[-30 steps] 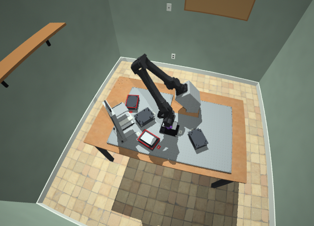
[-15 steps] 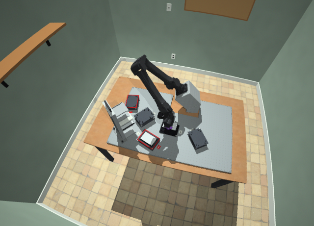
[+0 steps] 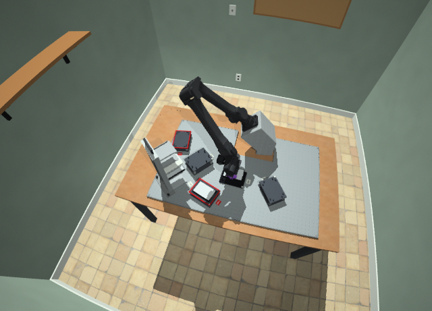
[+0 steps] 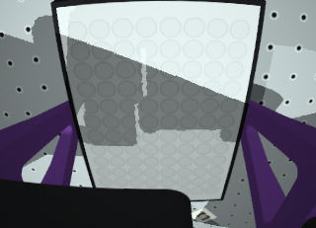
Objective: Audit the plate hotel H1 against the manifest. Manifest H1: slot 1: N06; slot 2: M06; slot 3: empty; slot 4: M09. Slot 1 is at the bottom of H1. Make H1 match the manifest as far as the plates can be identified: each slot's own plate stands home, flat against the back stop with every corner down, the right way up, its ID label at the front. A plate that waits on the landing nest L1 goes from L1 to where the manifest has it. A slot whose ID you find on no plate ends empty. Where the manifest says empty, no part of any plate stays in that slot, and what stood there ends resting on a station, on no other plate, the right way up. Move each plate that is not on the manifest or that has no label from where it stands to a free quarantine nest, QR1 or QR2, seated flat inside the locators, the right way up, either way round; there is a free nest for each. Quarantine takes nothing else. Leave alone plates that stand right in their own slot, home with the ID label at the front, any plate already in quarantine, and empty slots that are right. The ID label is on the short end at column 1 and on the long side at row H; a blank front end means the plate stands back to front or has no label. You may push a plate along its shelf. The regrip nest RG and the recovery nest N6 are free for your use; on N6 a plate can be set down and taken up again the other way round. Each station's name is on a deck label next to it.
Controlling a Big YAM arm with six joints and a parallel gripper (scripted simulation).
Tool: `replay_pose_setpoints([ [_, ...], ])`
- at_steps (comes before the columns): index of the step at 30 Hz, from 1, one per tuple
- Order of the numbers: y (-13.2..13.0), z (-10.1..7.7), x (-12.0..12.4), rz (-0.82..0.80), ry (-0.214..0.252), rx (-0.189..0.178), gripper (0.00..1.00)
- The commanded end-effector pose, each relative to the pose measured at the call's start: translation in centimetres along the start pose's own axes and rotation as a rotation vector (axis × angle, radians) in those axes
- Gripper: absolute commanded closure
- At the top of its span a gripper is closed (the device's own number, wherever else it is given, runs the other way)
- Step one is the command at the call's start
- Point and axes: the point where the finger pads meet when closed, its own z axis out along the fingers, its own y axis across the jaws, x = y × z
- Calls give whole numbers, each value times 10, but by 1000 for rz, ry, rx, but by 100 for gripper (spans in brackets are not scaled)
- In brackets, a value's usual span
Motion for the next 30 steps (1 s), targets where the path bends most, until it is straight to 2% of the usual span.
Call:
replay_pose_setpoints([
  [1, 1, 6, -1, -7, -2, 3, 14],
  [13, -4, 12, 1, -15, -1, 6, 14],
  [14, 0, 7, 3, -22, 1, -14, 14],
  [17, -5, 15, 0, -13, -1, 9, 14],
  [30, -6, 21, 1, -17, 0, 6, 14],
])
